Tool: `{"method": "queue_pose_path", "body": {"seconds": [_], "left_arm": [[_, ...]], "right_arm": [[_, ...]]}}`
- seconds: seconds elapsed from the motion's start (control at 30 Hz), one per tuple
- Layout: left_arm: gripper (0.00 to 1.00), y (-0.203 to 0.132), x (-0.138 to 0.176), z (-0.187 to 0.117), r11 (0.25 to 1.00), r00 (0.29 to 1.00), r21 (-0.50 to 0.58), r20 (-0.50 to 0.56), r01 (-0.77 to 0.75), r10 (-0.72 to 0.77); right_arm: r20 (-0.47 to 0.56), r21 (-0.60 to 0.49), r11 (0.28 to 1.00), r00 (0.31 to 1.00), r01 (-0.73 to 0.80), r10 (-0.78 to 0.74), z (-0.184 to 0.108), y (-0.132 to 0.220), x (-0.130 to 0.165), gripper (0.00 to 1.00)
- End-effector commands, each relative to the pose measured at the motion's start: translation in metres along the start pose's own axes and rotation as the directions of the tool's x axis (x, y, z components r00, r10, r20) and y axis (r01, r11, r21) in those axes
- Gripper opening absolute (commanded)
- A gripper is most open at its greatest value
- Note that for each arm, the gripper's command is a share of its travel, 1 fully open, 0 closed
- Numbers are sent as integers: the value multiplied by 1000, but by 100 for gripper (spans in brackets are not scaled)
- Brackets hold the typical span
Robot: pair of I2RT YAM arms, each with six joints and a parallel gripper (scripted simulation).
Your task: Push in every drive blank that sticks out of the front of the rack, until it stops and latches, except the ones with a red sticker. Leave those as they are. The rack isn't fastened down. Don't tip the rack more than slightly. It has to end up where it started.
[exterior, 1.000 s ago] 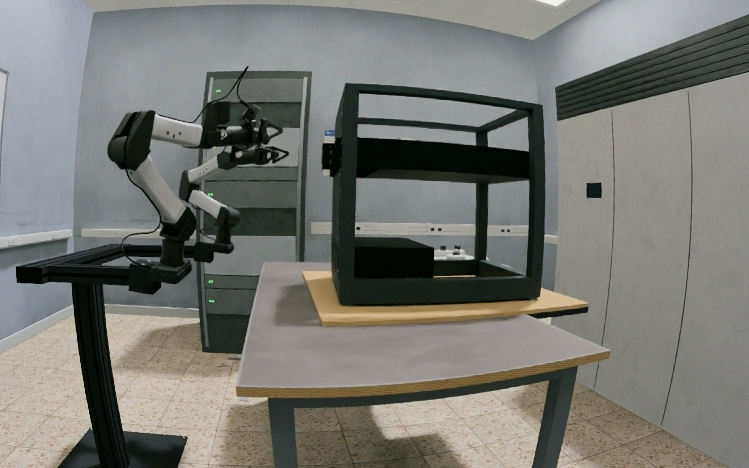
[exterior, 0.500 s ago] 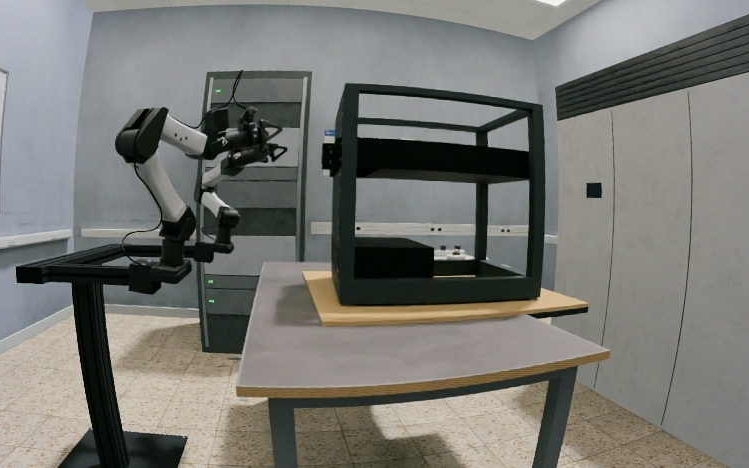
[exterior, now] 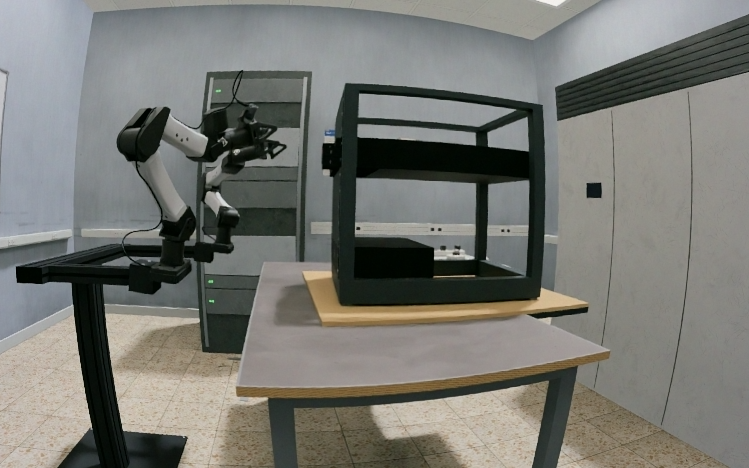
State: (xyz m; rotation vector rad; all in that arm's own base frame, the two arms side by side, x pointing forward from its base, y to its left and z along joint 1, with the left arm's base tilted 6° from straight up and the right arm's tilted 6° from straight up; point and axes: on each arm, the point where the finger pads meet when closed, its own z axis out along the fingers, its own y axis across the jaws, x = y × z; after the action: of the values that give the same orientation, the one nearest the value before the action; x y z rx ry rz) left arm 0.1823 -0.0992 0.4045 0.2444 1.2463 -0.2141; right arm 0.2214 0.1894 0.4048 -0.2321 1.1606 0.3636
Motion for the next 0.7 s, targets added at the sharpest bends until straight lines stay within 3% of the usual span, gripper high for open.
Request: {"method": "queue_pose_path", "body": {"seconds": [0.0,0.17,0.23,0.4,0.67], "left_arm": [[100,5,-13,-6,999,999,18,-30,-26,27],[100,11,-47,-21,990,999,137,-42,-22,28],[100,11,-47,-21,990,999,137,-42,-22,28],[100,26,-76,-32,973,1000,229,-25,10,-4],[100,73,-101,-36,906,998,419,-31,56,-48]], "right_arm": [[76,65,981,981,-183,178,1,-9,-8,0],[143,144,885,894,-442,424,7,-17,11,0],[143,144,885,894,-442,424,7,-17,11,0],[222,193,729,753,-657,619,18,-20,26,0],[286,263,499,561,-826,777,31,-20,68,0]]}}
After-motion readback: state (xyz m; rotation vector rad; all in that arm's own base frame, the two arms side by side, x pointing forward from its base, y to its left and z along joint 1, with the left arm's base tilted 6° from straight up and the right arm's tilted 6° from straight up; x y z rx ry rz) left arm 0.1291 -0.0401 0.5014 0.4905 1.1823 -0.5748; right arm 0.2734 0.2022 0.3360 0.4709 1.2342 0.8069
